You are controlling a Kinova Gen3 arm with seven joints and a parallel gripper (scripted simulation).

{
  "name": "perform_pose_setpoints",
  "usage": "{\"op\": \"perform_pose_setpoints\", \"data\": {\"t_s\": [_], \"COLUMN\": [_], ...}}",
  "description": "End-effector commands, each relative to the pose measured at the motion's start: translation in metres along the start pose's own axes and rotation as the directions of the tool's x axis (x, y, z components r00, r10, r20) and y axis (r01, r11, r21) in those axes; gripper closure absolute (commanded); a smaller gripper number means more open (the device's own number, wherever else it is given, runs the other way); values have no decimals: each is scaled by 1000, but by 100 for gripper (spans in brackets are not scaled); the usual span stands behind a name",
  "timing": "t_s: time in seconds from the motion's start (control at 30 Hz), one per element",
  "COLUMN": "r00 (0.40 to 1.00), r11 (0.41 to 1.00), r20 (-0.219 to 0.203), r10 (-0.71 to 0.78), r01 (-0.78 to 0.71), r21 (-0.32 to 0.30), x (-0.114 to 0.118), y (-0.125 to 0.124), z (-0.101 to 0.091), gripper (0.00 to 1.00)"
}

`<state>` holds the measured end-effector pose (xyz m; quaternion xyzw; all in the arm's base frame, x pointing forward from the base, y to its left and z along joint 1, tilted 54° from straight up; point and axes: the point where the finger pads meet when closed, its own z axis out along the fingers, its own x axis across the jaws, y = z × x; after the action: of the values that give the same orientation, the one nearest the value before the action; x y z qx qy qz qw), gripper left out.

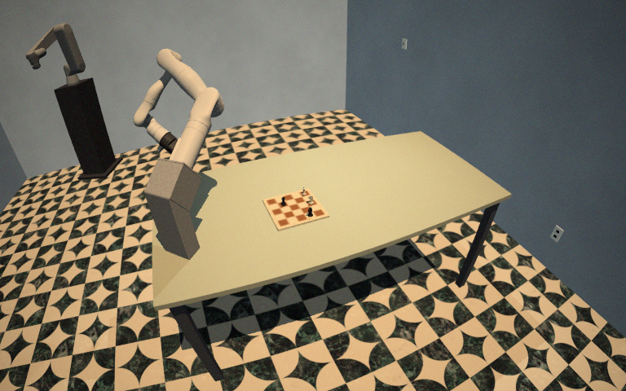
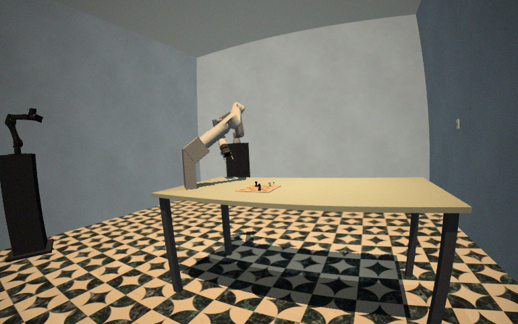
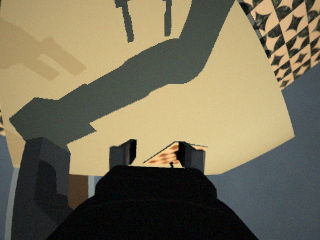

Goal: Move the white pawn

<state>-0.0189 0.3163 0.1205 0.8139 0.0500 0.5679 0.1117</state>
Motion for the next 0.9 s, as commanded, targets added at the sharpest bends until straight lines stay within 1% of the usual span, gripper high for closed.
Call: {"op": "perform_pose_setpoints", "data": {"t_s": [0.0,0.33,0.6,0.8,0.87], "r00": [1000,999,988,960,960], "r11": [1000,999,989,964,964], "r20": [2,20,57,96,96], "r10": [4,45,144,263,263], "r01": [-4,-45,-142,-257,-257], "r21": [0,-8,-32,-69,-69], "x": [0,3,9,18,18], "y": [0,-3,-9,-16,-16], "z": [0,2,7,14,14], "gripper": [0,0,0,0,0]}}
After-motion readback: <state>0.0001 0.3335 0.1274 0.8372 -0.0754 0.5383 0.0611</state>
